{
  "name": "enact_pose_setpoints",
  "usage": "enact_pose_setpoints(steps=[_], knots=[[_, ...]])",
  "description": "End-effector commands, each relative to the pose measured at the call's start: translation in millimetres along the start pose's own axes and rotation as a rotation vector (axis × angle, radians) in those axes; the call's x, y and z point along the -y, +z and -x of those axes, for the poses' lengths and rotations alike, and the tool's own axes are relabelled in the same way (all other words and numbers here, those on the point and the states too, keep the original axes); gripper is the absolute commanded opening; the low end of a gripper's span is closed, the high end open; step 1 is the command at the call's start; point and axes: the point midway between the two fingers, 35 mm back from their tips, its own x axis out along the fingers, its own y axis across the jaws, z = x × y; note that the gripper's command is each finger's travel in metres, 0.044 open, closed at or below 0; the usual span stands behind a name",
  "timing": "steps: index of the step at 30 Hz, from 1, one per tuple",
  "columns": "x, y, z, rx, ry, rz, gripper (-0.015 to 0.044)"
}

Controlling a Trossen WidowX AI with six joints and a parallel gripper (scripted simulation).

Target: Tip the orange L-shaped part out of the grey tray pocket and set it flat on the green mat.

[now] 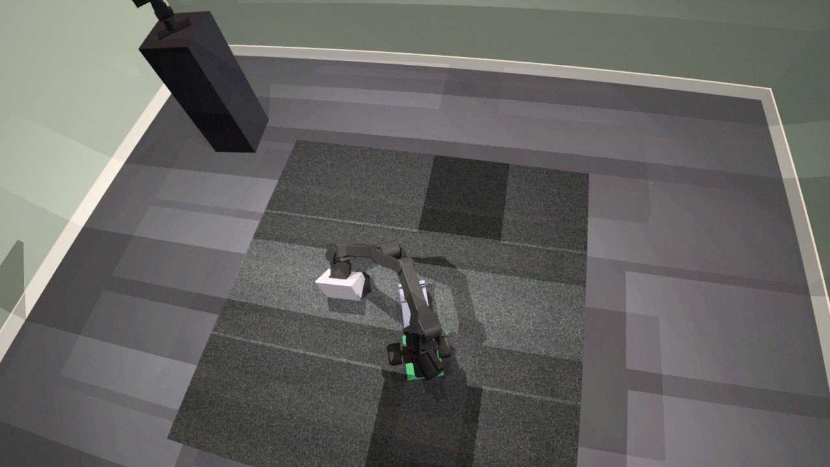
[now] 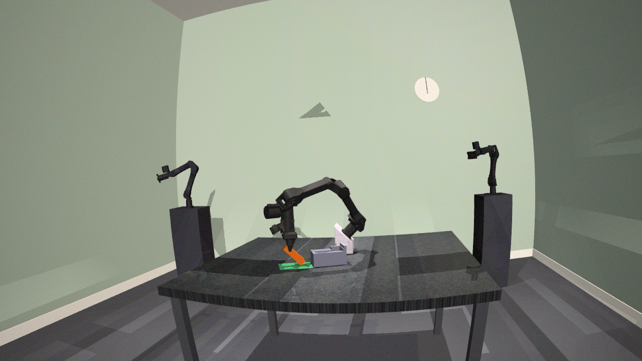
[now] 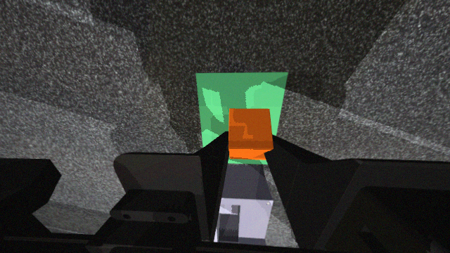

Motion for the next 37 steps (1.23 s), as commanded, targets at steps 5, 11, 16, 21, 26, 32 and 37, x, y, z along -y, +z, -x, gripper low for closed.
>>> enact_pose_setpoints(steps=[5, 11, 16, 21, 26, 32, 37], knots=[[-1.5, 2.1, 18.8, 0.002, 0.004, -0.016, 0.0341], [0.0, 1.1, 78.9, 0.006, 0.018, -0.07, 0.04], [0.8, 0.1, 86.3, 0.006, 0.02, -0.077, 0.04], [-0.4, 2.1, 81.2, 0.012, 0.029, -0.074, 0.04], [-0.4, 2.1, 81.2, 0.012, 0.029, -0.074, 0.04], [-0.4, 2.1, 81.2, 0.012, 0.029, -0.074, 0.04], [-0.4, 2.1, 81.2, 0.012, 0.029, -0.074, 0.04]])
